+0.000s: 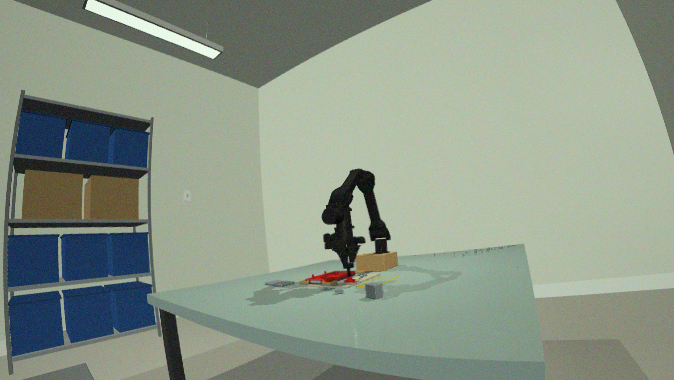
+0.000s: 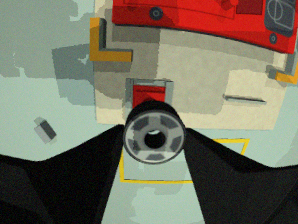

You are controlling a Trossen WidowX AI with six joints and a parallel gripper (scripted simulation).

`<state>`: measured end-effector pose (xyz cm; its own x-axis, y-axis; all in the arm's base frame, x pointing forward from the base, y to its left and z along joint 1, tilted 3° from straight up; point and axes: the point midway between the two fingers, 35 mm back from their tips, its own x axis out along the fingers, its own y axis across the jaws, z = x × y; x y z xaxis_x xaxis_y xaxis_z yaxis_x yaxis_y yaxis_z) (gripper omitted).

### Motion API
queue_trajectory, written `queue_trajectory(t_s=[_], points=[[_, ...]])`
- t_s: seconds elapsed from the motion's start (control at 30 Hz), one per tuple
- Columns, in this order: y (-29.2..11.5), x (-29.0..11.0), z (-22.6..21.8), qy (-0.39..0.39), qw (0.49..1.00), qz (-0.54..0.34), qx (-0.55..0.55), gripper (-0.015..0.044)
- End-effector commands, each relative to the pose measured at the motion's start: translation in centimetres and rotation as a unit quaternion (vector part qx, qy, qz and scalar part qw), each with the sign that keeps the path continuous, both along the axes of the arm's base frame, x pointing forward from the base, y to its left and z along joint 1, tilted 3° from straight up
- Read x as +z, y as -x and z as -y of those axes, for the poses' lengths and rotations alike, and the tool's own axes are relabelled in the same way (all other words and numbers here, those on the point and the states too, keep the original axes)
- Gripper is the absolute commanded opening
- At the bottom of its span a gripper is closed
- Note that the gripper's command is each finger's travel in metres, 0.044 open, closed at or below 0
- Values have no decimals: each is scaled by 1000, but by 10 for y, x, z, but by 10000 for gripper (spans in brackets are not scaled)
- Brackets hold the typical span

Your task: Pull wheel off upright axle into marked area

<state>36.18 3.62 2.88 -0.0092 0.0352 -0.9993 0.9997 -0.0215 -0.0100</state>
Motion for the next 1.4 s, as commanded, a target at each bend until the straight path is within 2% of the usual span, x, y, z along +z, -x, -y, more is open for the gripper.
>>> queue_trajectory(t_s=[0.0, 0.23, 0.43, 0.57, 1.2, 1.37], points=[[-1, 3, 0, 0, 1000, 2, 2, 0], [-1, 9, 0, 0, 1000, 2, 2, 0], [3, 39, 2, 0, 1000, 2, 2, 0], [5, 33, 0, 0, 1000, -1, -1, 0], [50, 44, -84, -3, 1000, 0, 2, 0], [55, 44, -90, -3, 1000, 0, 2, 0]])
